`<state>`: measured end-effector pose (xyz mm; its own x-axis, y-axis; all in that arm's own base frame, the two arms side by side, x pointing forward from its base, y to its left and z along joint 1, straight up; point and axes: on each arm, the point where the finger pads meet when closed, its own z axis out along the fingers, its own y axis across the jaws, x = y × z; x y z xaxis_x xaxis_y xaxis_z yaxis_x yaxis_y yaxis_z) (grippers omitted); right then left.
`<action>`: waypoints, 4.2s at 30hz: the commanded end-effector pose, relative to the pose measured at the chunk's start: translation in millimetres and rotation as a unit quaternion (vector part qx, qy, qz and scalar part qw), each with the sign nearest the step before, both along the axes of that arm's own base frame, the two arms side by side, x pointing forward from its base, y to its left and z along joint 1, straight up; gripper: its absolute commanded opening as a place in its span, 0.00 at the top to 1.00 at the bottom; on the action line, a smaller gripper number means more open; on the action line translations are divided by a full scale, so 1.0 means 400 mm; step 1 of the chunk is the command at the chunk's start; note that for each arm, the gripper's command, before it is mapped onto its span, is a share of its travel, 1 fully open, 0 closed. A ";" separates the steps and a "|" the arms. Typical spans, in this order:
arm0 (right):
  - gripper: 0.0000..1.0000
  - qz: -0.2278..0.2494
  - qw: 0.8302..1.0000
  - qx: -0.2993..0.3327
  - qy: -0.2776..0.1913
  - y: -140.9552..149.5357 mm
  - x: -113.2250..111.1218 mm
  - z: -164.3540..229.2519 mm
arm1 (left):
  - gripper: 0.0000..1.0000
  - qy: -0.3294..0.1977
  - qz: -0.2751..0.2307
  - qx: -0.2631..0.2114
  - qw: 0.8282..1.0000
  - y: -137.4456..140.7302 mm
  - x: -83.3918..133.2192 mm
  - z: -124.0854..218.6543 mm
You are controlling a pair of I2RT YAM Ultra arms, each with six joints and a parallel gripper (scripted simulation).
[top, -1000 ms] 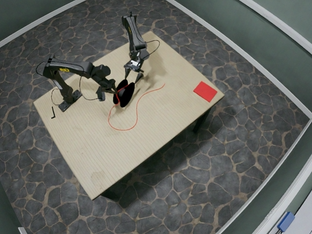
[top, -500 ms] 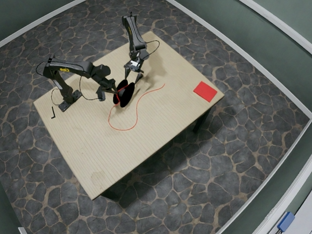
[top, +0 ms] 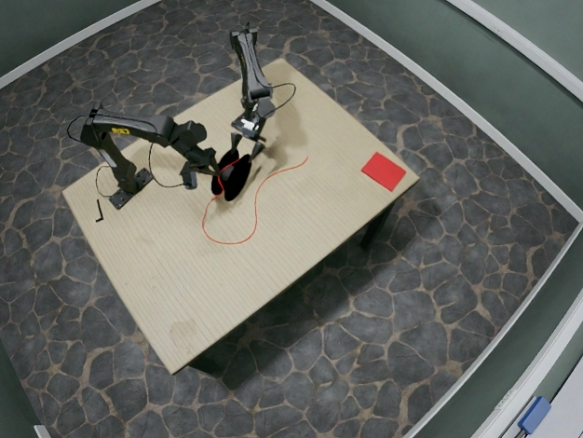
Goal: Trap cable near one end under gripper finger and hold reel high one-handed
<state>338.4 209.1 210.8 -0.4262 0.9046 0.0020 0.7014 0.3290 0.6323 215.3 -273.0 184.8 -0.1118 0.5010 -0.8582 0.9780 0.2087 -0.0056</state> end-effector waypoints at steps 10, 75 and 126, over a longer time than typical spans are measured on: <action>1.00 -0.004 1.000 0.002 -0.014 -0.013 0.000 0.027 | 0.25 0.005 0.004 0.001 1.000 -0.050 0.011 -0.038; 1.00 -0.005 1.000 -0.004 -0.003 -0.003 0.006 0.001 | 0.94 0.000 0.005 -0.008 1.000 -0.069 0.012 -0.038; 0.70 -0.001 1.000 0.009 -0.017 -0.048 0.010 0.077 | 1.00 -0.011 0.005 -0.015 1.000 -0.077 0.021 -0.010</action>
